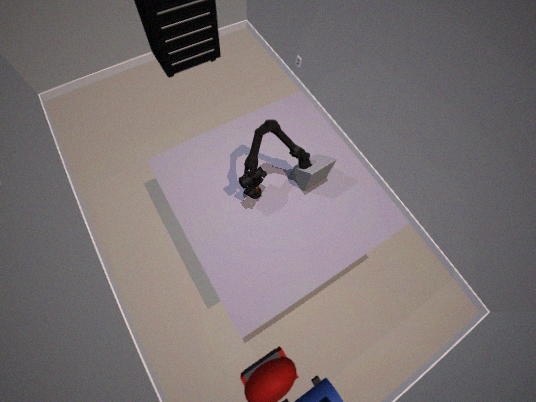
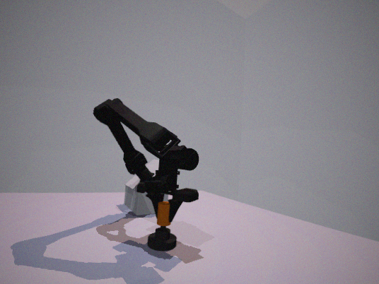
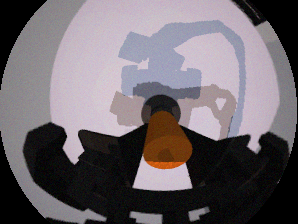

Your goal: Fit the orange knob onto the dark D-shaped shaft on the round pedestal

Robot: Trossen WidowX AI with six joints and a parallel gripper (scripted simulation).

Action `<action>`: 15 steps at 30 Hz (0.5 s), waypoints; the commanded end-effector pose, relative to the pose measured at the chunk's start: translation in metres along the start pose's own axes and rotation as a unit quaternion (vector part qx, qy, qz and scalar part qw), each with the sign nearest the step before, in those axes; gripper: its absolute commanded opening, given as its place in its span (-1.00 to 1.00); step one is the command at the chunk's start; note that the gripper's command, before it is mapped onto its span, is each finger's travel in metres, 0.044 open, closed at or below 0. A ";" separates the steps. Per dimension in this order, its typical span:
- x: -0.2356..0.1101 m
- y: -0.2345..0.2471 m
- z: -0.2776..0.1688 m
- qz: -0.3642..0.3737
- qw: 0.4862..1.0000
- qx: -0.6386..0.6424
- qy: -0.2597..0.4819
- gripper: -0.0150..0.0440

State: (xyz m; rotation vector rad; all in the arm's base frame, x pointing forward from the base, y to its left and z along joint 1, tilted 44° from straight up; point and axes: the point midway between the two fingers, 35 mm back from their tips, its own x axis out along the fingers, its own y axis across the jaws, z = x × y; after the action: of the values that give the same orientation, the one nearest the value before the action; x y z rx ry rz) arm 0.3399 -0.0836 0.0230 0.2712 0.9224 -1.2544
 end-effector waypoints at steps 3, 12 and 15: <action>0.000 -0.003 -0.002 0.000 1.000 0.002 -0.002 -0.49; 0.002 -0.002 -0.001 0.000 1.000 0.002 -0.002 -0.49; 0.002 -0.001 -0.001 0.000 1.000 0.002 -0.002 -0.49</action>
State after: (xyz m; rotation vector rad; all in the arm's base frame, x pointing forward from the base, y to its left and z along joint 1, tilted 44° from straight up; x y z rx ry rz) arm 0.3365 -0.0844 0.0212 0.2739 0.9207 -1.2574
